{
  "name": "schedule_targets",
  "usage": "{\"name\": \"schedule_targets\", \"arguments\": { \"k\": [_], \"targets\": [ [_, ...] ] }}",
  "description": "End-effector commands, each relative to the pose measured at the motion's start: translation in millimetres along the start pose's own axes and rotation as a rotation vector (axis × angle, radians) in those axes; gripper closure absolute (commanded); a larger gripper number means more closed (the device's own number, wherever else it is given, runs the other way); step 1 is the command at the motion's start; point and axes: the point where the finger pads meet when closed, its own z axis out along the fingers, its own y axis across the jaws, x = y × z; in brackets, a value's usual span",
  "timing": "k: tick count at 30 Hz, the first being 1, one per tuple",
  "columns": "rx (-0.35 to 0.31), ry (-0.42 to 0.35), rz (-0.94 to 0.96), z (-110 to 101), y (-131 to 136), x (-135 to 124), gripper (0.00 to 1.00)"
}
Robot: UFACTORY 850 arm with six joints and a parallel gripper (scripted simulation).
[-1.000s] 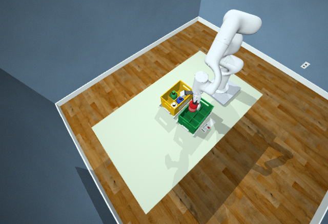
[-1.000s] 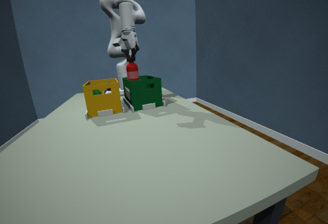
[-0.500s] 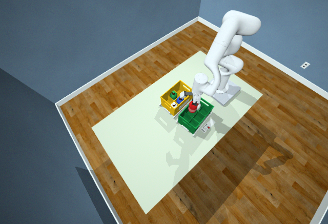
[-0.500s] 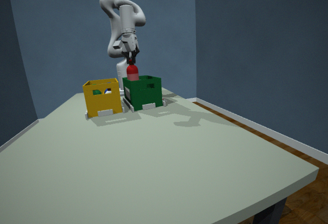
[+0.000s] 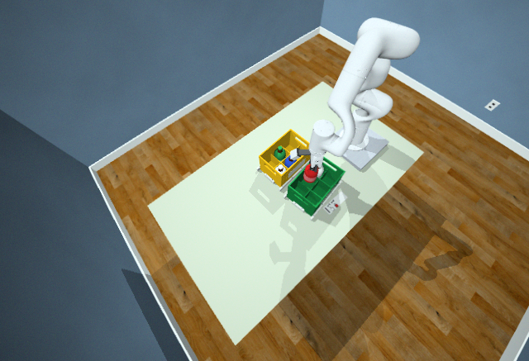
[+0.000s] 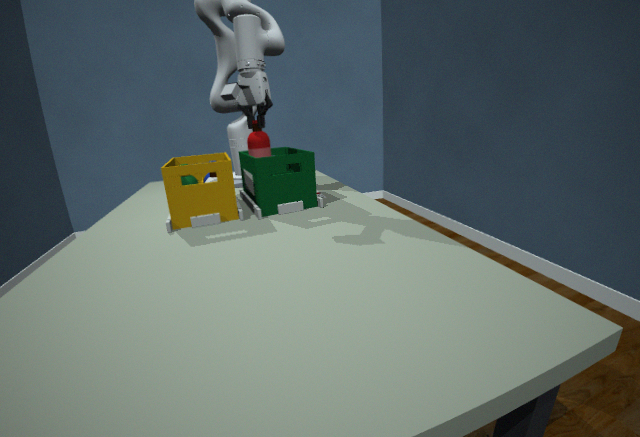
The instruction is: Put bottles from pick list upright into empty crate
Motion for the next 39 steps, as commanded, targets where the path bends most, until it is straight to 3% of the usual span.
{"name": "schedule_targets", "arguments": {
  "k": [1, 39],
  "targets": [
    [0.002, 0.001, 0.000, 1, -1, 1, 1.00],
    [0.002, 0.001, 0.000, 34, -1, 1, 1.00]
  ]
}}
